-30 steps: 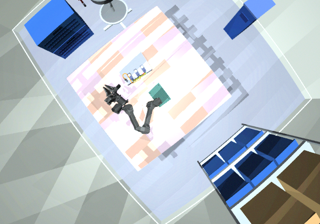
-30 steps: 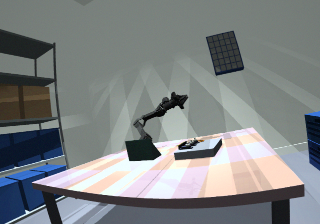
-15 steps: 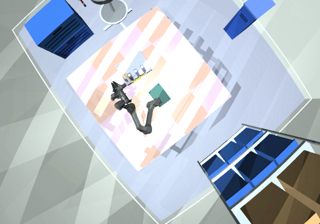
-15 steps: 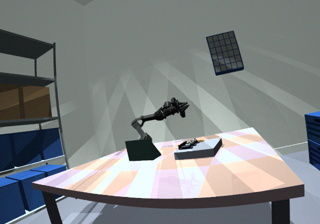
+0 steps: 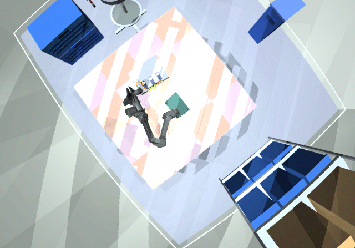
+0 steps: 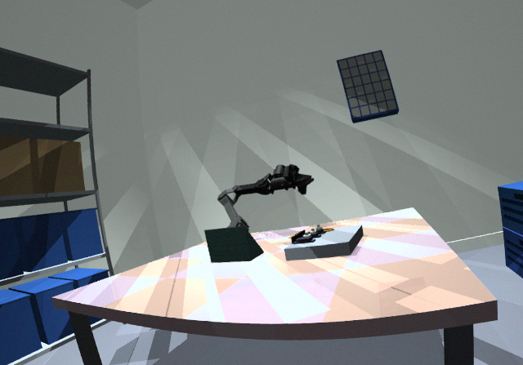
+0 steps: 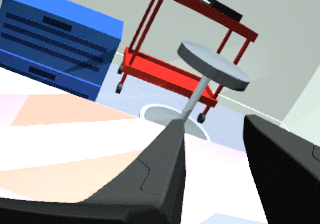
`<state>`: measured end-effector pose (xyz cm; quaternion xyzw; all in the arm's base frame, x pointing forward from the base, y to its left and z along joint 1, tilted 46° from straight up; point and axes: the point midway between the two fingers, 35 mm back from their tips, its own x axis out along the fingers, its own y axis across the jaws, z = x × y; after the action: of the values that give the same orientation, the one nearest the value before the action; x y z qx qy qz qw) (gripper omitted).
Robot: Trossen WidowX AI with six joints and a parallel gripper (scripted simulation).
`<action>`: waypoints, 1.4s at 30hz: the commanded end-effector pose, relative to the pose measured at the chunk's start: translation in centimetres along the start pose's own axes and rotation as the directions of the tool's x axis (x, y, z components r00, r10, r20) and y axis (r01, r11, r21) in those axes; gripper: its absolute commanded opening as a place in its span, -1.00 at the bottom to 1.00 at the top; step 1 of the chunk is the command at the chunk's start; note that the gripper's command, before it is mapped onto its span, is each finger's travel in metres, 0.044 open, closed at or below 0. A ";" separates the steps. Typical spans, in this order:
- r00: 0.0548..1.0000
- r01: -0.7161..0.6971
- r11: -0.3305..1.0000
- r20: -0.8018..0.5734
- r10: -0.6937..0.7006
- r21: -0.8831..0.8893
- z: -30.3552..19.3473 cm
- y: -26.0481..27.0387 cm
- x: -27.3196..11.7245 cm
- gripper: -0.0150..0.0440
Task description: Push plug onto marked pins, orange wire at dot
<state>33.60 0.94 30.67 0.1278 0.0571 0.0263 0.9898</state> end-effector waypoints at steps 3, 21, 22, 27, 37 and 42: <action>0.995 -0.003 0.989 -0.097 0.017 0.145 -1.1 0.2 1.2 -0.10; 0.928 0.150 0.836 -0.367 0.065 0.528 -4.6 0.7 3.6 -0.10; 0.922 0.164 0.822 -0.381 0.068 0.545 -4.8 0.7 3.7 -0.10; 0.889 0.243 0.745 -0.449 0.084 0.621 -5.8 0.9 4.2 -0.10; 0.809 0.425 0.556 -0.575 0.119 0.714 -7.7 1.2 4.8 -0.10; 0.763 0.521 0.446 -0.631 0.138 0.728 -8.7 1.3 5.0 -0.10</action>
<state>37.37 4.44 22.67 0.5648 0.3732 -0.0690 0.7328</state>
